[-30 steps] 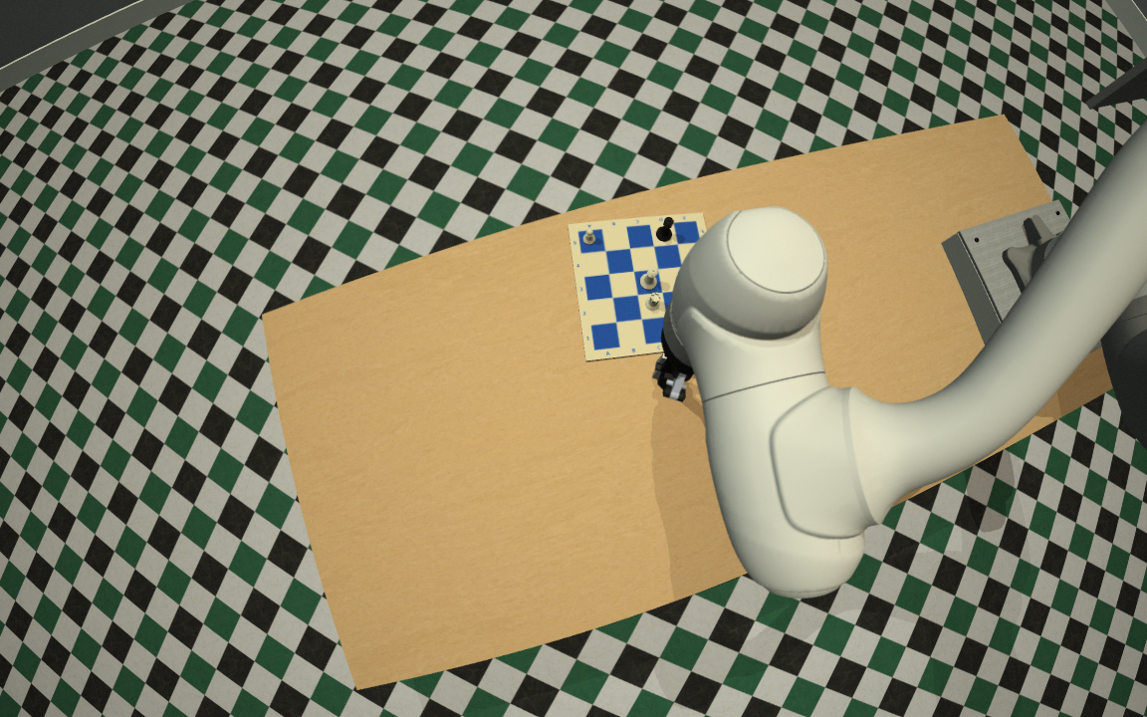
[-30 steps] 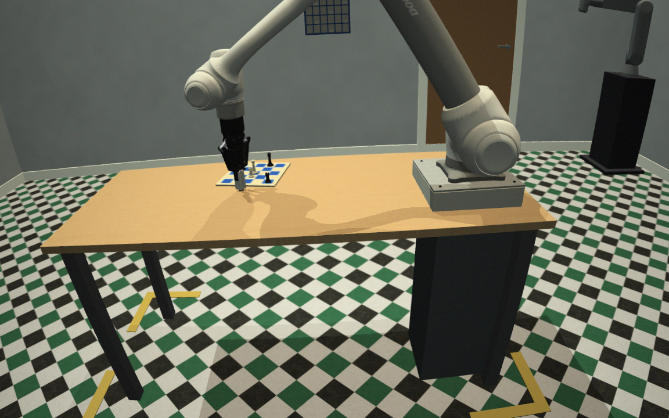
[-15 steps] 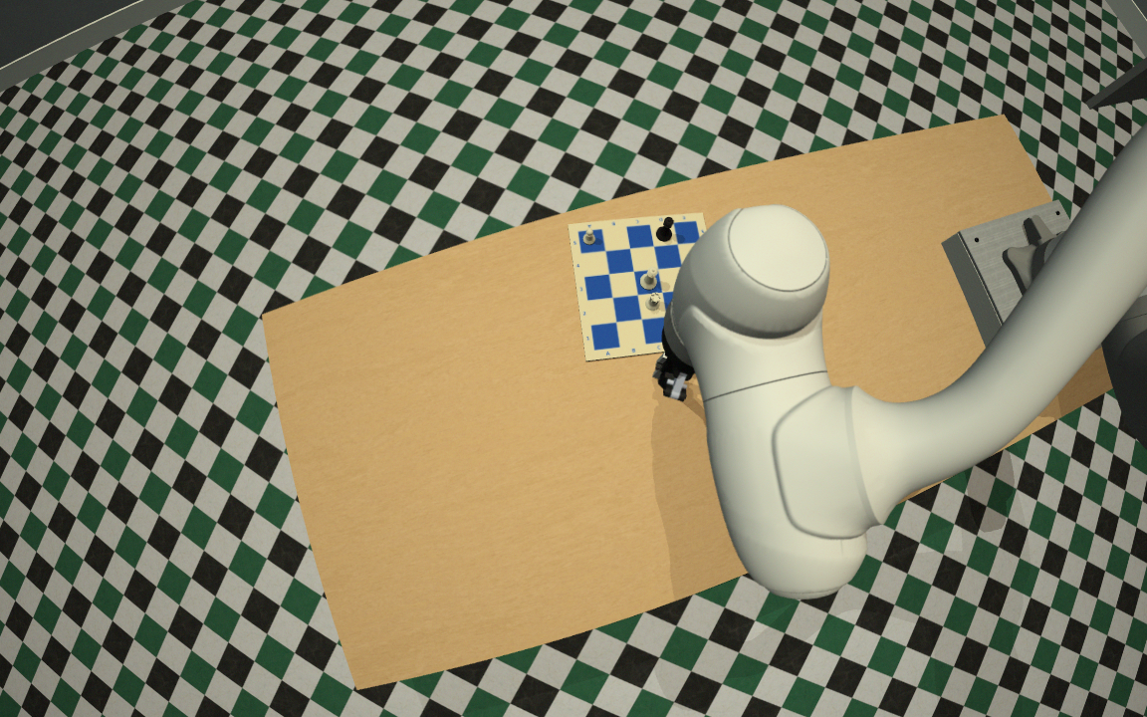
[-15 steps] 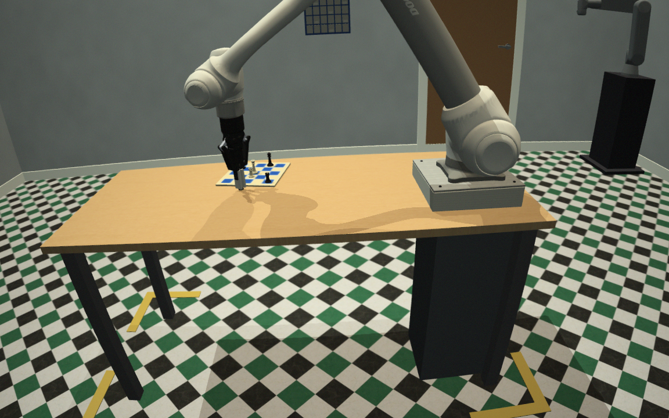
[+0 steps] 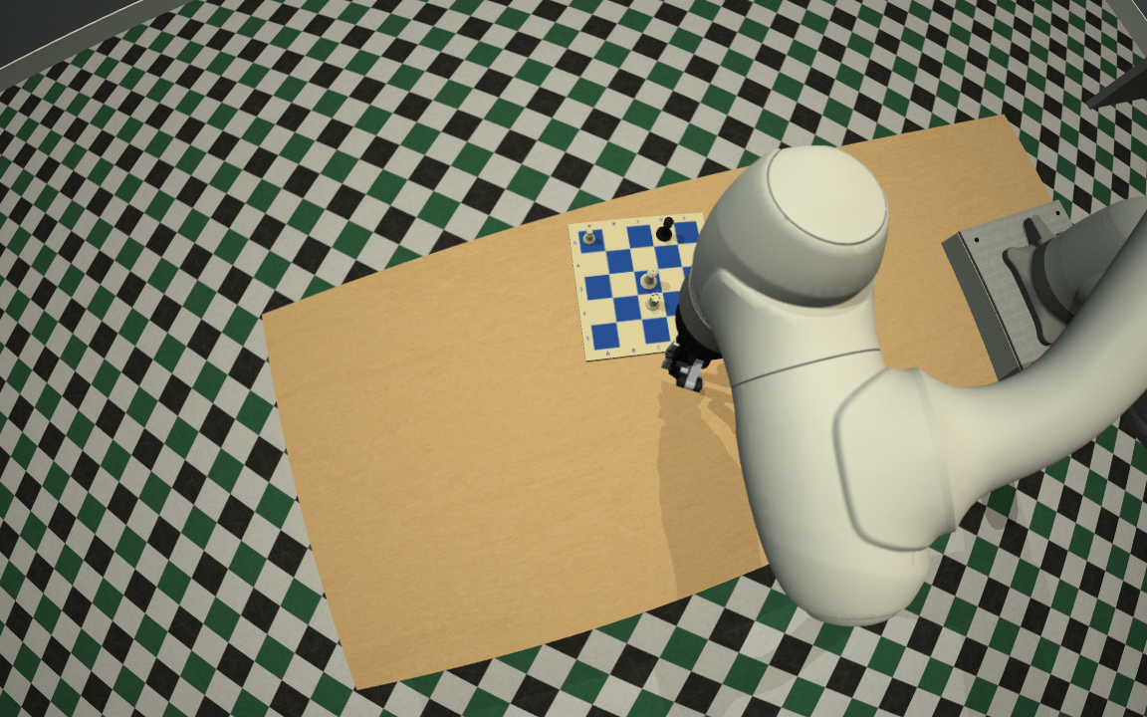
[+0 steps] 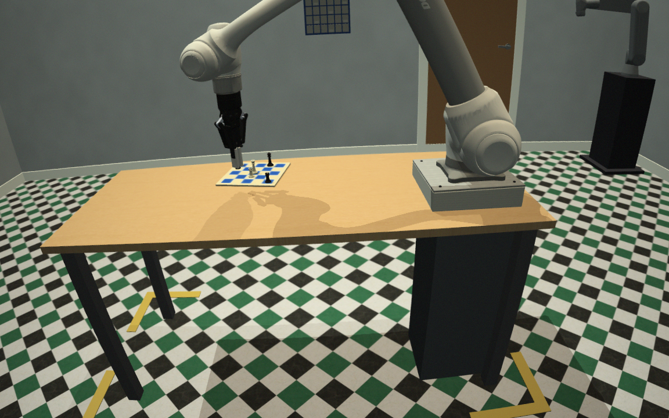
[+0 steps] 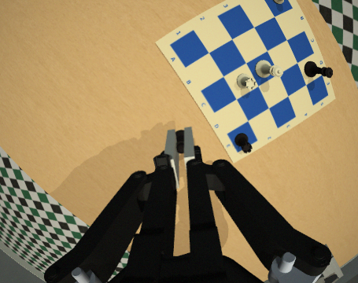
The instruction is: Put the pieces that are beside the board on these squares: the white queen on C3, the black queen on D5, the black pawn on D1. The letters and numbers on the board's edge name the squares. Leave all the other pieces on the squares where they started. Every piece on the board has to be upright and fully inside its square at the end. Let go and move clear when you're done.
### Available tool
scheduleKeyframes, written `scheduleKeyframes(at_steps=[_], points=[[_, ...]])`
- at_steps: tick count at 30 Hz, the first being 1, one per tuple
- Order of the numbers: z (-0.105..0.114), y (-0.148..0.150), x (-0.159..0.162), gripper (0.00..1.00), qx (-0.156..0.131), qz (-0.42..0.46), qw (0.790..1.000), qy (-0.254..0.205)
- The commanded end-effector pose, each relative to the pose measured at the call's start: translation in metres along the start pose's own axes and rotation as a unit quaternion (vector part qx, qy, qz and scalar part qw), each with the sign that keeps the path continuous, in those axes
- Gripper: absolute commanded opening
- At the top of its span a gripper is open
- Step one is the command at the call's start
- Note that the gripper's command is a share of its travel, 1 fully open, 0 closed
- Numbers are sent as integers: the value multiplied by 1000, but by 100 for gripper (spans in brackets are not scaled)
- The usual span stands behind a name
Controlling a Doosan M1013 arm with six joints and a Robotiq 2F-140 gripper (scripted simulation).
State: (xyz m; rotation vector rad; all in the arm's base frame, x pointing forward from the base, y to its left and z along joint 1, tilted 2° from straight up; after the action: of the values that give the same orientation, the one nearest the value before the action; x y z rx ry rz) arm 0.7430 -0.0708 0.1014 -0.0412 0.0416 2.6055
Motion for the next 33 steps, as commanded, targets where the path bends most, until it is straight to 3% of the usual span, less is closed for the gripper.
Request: scheduleKeyframes(at_steps=[1, 14, 21, 33], points=[[17, 0, 0, 0, 0, 0, 1000, 0], [21, 1, 0, 0, 0, 2, 1000, 0], [27, 68, 12, 0, 0, 196, 981, 0], [28, 72, 13, 0, 0, 209, 978, 0]])
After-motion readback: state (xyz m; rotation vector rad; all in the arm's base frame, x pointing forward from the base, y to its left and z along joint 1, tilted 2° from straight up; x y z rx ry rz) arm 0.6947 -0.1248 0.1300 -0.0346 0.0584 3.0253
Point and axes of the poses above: the point where the finger pads meet when closed, its own z axis back along the fingers, its own y axis across the jaws, x = y × z, the point moved 3 cm from there along z, back along the fingers, and after that the axes turned 3 degrees about z, right-handed, at the moved point
